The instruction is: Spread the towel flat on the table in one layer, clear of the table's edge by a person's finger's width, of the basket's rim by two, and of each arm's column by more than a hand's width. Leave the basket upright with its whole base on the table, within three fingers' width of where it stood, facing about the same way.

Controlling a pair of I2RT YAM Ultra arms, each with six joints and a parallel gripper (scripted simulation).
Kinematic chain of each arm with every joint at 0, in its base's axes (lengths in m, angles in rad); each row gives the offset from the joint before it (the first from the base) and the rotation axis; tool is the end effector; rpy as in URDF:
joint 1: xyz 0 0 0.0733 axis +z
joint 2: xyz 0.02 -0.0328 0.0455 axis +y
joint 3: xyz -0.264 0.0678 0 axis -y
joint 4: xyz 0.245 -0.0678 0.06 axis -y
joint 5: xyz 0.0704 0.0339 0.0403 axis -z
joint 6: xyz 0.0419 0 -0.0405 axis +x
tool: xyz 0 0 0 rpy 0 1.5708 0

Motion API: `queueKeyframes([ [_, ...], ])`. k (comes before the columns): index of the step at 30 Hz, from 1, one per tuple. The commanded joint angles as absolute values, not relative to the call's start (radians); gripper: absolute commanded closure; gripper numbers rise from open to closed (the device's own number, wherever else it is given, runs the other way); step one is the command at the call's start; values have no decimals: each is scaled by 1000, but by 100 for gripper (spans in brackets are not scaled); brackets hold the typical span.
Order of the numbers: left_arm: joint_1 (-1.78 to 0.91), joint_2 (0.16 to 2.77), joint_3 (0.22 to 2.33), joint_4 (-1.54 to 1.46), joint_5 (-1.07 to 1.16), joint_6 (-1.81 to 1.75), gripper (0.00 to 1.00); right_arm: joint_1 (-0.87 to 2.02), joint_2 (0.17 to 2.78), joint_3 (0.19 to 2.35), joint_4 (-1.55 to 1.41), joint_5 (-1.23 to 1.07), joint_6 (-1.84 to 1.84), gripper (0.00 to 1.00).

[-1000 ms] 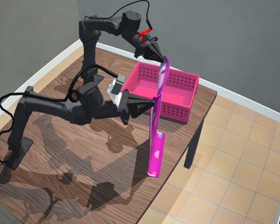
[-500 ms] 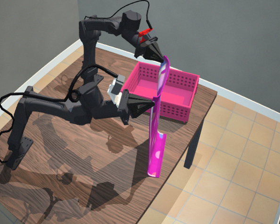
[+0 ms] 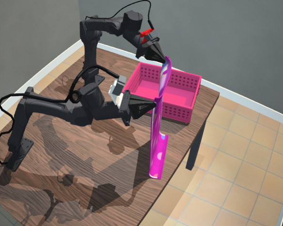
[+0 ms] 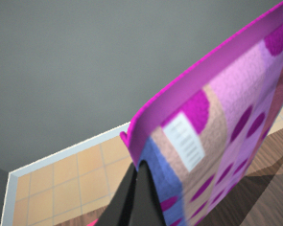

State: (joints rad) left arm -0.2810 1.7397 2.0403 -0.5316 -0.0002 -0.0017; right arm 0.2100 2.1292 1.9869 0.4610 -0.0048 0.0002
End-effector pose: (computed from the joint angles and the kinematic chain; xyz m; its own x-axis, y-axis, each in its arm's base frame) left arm 0.3749 -0.1071 0.4830 -0.2204 0.0619 -0.9734 0.2768 0.9609 -0.0016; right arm 0.5060 0.1092 0.4023 0.3064 0.0655 -0.9496 -0.2130 0.9771 -0.0013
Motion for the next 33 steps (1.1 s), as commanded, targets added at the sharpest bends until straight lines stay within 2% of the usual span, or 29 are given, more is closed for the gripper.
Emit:
queueKeyframes([
  [1, -278, 1714, 2063, -515, -10, 1, 100, 202, 2089, 1999, 481, 6, 2, 100],
  [9, -255, 1742, 1996, -476, -10, 2, 100, 226, 2189, 2035, 579, 6, 3, 100],
  [12, -225, 1767, 2036, -439, -11, 2, 100, 235, 2287, 2108, 693, 5, 4, 100],
  [18, -226, 1787, 2052, -429, -10, 1, 100, 223, 2370, 2215, 711, 5, 3, 100],
  [28, -218, 1747, 2048, -450, -6, 1, 100, 223, 2347, 2214, 691, 6, 2, 100],
  [33, -239, 1736, 2028, -516, -5, 1, 100, 227, 2272, 2104, 614, 5, 2, 100],
])
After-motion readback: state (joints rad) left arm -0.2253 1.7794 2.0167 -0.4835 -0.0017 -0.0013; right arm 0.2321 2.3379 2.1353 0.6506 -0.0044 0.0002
